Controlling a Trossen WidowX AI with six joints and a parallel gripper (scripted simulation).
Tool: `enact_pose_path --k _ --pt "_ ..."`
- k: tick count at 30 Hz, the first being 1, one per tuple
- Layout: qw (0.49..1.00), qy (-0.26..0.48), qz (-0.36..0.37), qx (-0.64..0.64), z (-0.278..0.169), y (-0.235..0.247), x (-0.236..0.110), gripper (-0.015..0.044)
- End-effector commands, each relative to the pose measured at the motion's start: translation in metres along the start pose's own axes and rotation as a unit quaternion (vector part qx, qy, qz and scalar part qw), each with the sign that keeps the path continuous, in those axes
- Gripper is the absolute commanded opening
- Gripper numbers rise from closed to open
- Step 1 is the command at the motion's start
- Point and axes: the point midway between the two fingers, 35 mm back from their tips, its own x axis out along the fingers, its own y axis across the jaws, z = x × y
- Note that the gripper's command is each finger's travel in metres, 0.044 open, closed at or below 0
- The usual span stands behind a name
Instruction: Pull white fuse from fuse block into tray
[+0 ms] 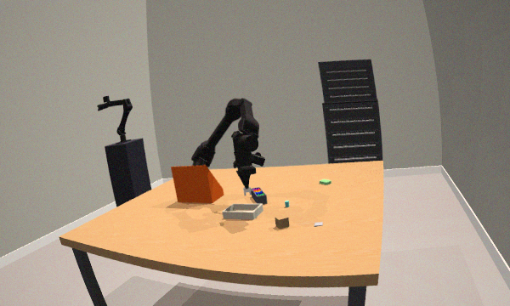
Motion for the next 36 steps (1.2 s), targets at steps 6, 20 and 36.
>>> enact_pose_path --k 6,20,36 --pt "1.0 0.0 0.001 -0.003 -0.033 -0.031 0.002 0.0" --pt "1.0 0.0 0.001 -0.003 -0.032 -0.031 0.02 0.0" --pt "1.0 -0.001 0.002 -0.003 -0.032 -0.03 0.043 0.0"
